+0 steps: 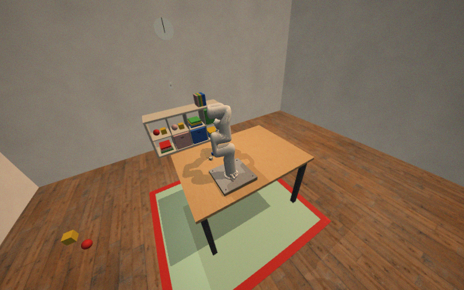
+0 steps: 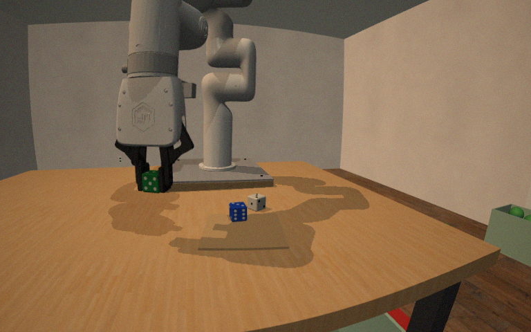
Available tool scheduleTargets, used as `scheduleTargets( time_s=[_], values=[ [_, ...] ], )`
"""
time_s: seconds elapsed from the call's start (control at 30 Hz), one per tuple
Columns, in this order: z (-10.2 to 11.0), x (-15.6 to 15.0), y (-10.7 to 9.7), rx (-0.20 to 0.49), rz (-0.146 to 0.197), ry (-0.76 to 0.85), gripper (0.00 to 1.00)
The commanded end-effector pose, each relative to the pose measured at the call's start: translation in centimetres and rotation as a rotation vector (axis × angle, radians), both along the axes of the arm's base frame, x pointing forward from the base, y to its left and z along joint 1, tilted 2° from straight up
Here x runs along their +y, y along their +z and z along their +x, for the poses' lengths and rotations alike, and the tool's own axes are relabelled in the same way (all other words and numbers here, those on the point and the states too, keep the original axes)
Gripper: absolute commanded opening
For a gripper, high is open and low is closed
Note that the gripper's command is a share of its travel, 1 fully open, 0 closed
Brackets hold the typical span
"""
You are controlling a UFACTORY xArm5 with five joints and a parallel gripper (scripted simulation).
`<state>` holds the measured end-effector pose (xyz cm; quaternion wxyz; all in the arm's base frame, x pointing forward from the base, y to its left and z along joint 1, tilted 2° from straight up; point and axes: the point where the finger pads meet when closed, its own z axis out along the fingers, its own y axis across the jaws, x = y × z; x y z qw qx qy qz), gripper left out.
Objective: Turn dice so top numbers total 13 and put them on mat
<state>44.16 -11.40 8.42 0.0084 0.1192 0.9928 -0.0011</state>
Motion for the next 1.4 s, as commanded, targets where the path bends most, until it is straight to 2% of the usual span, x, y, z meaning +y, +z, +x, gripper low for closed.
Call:
scheduleTargets(
  time_s=[0.0,0.13,0.27,0.33,0.53,0.6,0.67,0.7,0.77,0.8,0.83,0.9,1.03,1.07,1.17,1.2,1.37],
  values=[
    [0.13,-0.03,0.13,-0.007,-0.002,-0.005,0.27],
    [0.14,-0.03,0.08,-0.040,-0.010,-0.005,0.27],
    [0.07,-0.01,0.09,-0.124,-0.031,-0.007,0.27],
    [0.07,-0.01,0.09,-0.124,-0.031,-0.007,0.27],
    [-0.01,0.03,-0.03,-0.335,-0.084,-0.011,0.27],
    [-0.07,0.04,-0.01,-0.377,-0.095,-0.012,0.27],
    [-0.07,0.05,-0.06,-0.450,-0.112,-0.013,0.27],
    [-0.08,0.05,-0.07,-0.461,-0.115,-0.013,0.27],
    [-0.15,0.08,-0.04,-0.534,-0.133,-0.015,0.27],
    [-0.17,0.08,-0.03,-0.546,-0.135,-0.015,0.27],
    [-0.15,0.08,-0.08,-0.586,-0.145,-0.016,0.27],
    [-0.15,0.08,-0.08,-0.586,-0.145,-0.016,0.27],
    [-0.24,0.11,-0.07,-0.732,-0.180,-0.020,0.27],
    [-0.25,0.12,-0.07,-0.739,-0.181,-0.020,0.27],
    [-0.30,0.14,-0.04,-0.833,-0.203,-0.023,0.27],
    [-0.30,0.14,-0.05,-0.839,-0.204,-0.023,0.27],
    [-0.37,0.16,-0.06,-0.967,-0.233,-0.026,0.27]
  ],
)
